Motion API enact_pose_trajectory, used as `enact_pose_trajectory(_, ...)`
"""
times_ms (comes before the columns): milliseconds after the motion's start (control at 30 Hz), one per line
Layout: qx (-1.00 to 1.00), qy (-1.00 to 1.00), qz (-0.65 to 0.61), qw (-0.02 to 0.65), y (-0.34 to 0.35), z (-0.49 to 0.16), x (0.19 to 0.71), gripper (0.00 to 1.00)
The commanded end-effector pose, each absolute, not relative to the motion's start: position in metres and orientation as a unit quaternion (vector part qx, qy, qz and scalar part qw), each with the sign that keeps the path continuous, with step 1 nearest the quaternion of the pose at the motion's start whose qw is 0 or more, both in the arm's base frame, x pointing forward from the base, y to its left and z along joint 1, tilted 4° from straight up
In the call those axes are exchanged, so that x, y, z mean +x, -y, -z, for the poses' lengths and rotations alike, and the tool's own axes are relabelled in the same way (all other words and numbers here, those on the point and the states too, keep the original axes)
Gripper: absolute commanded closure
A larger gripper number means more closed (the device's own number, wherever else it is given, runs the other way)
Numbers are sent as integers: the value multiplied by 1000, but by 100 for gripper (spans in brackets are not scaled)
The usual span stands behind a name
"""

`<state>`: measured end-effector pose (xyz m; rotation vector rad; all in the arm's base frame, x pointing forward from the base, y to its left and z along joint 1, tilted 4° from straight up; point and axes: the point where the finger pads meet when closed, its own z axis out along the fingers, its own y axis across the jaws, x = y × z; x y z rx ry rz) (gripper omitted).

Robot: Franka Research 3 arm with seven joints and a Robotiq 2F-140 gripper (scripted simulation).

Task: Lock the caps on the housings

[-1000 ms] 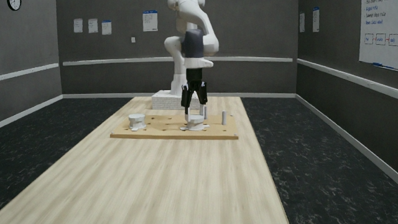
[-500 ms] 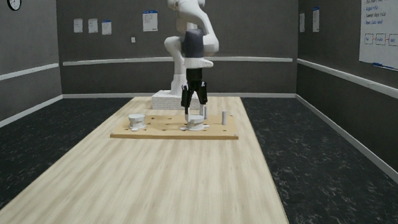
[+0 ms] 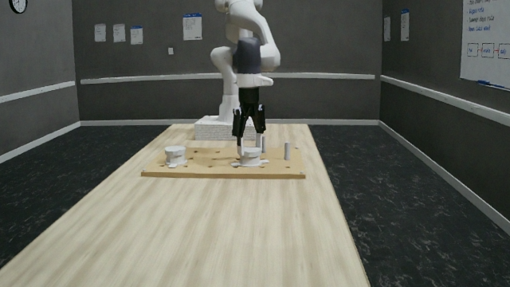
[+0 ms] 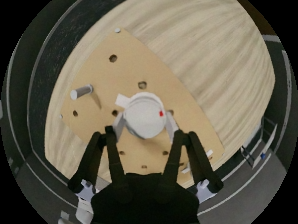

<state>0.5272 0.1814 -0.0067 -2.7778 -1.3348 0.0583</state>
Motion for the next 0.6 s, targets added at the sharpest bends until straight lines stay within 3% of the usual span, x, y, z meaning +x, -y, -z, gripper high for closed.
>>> enact_pose_trajectory(0,-900,434,-20,30,-183,8,523,90)
enact_pose_trajectory(567,-900,434,-20,30,-182,8,514,90)
